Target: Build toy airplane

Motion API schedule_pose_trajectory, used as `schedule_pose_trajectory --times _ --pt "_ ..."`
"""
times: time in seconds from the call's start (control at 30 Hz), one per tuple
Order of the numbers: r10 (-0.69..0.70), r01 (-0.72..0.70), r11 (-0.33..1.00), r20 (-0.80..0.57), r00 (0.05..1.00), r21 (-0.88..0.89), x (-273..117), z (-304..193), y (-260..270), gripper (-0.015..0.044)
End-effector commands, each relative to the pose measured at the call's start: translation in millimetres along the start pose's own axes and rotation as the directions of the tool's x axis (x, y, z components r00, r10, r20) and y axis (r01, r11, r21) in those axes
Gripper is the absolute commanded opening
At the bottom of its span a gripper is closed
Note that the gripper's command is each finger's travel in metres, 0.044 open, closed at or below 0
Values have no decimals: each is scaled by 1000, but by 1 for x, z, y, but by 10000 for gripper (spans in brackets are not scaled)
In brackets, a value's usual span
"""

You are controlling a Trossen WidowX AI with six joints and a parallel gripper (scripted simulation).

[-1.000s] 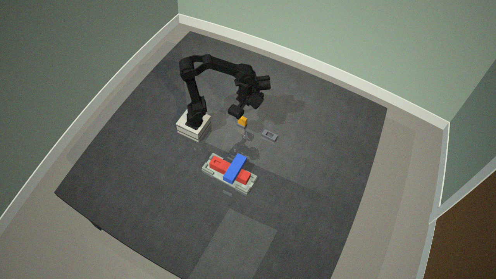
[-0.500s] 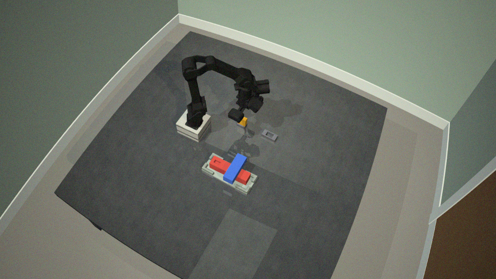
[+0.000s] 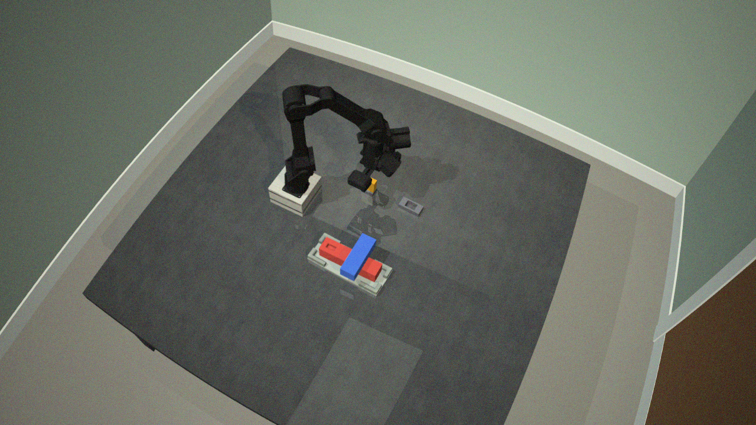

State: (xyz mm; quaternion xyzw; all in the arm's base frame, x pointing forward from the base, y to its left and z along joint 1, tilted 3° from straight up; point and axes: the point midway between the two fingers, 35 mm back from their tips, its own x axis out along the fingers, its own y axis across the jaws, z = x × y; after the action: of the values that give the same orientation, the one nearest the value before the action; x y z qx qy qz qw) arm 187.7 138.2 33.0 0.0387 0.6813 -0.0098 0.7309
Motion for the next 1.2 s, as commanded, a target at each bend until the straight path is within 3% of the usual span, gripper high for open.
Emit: schedule_pose_trajectory --times 0.0,0.47,0.97,1.17 --pt "-6 6 1000 -3 1000 3 9 -1 -2 440" --pt "-6 6 1000 -3 1000 3 29 -3 -3 440" --pt "-6 6 1000 -3 1000 3 29 -3 -3 46" --pt "-6 6 1000 -3 1000 3 29 -3 -3 6"
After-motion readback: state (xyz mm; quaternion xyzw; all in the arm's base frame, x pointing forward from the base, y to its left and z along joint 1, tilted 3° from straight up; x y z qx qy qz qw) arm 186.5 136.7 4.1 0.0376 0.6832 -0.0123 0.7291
